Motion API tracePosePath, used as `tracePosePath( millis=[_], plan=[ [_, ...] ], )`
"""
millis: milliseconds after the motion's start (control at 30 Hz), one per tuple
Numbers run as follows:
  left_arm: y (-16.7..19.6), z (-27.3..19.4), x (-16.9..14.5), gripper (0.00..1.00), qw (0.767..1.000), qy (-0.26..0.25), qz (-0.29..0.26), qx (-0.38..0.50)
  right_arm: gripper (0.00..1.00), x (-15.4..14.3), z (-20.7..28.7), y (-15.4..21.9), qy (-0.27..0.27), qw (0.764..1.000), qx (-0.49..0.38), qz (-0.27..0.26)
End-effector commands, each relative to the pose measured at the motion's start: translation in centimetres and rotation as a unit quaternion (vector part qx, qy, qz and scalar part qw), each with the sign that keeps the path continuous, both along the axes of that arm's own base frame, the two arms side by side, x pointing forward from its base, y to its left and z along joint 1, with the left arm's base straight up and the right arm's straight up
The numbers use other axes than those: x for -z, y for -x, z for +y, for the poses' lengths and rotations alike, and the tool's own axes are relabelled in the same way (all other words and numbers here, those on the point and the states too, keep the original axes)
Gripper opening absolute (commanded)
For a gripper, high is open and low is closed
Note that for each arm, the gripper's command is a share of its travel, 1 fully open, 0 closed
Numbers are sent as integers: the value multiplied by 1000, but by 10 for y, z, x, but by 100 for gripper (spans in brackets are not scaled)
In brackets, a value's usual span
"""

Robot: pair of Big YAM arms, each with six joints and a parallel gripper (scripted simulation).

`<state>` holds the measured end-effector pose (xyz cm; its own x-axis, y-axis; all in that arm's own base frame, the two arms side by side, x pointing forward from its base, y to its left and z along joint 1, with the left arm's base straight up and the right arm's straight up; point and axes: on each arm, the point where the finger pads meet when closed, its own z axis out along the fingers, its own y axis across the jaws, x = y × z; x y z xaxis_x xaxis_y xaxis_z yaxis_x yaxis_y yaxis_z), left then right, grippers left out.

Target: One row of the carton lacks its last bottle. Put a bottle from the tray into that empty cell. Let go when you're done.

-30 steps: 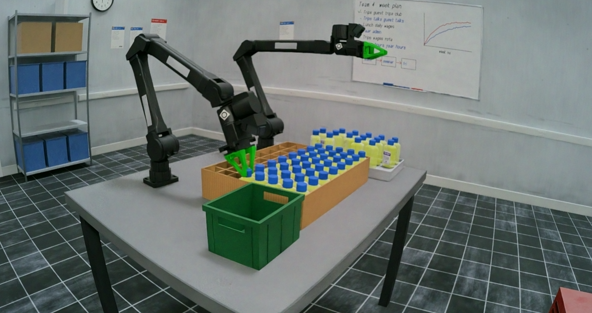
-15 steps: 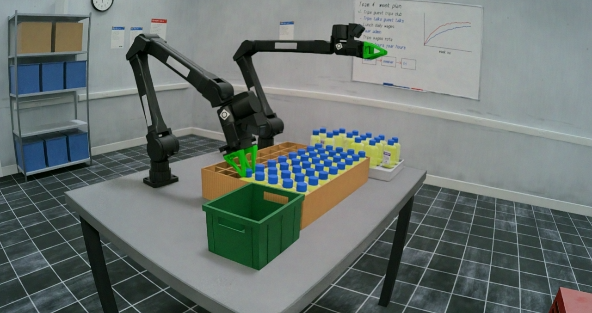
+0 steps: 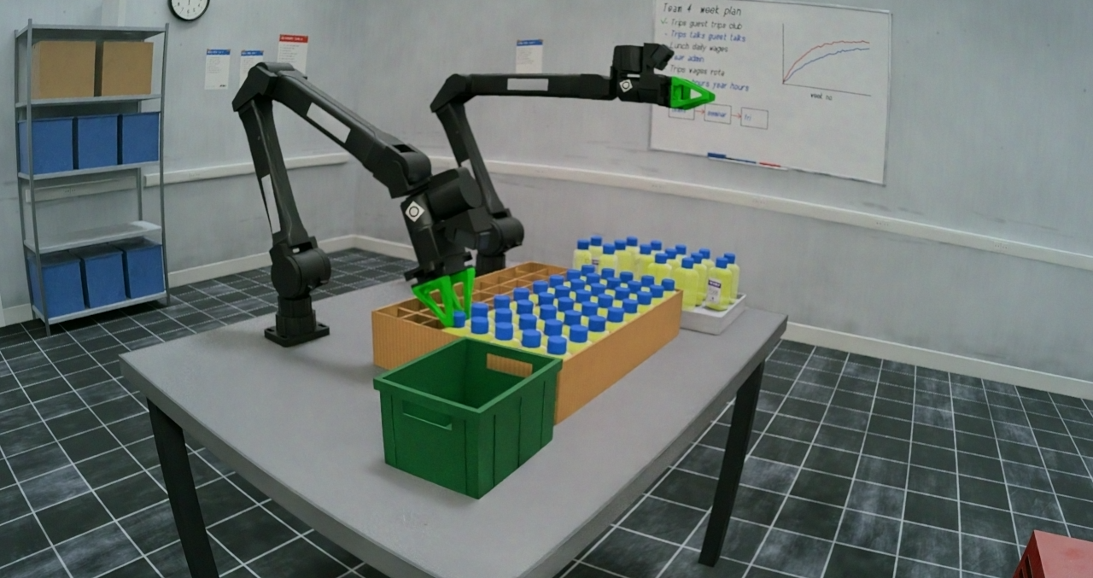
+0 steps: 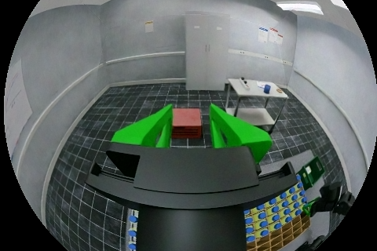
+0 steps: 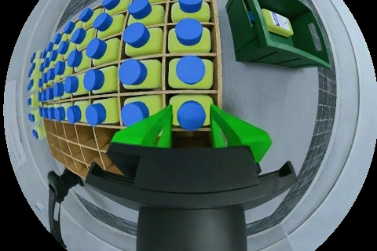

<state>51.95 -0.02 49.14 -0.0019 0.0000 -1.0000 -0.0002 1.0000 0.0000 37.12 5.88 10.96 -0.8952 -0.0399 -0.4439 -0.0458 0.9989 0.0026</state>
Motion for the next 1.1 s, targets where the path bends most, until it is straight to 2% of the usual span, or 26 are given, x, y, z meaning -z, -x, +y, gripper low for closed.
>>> tracePosePath(
  millis=[0, 200, 300, 500, 667, 767, 800, 1067],
  plan=[
    [-3, -3, -48, 42, 999, -5, -42, 1, 42, -51, 9, -16, -9, 999, -2, -41],
    [-3, -3, -48, 42, 999, -5, -42, 1, 42, -44, 10, -20, -8, 999, -2, -38],
    [-3, -3, -48, 42, 999, -5, -42, 1, 42, -6, 6, -3, -3, 1000, -2, -12],
    [-3, -3, -48, 42, 999, -5, -42, 1, 42, -4, 7, -2, -2, 1000, -2, -10],
    [-3, -3, -48, 42, 999, -5, -42, 1, 42, -32, 6, -19, -8, 999, 2, -42],
    [-3, -3, -48, 42, 999, -5, -42, 1, 42, -32, 5, -16, -7, 999, 2, -37],
    [-3, -3, -48, 42, 999, -5, -42, 1, 42, -57, 9, -8, -8, 999, -2, -38],
    [-3, -3, -48, 42, 999, -5, -42, 1, 42, -101, 10, 8, -10, 999, -2, -40]
  ],
)
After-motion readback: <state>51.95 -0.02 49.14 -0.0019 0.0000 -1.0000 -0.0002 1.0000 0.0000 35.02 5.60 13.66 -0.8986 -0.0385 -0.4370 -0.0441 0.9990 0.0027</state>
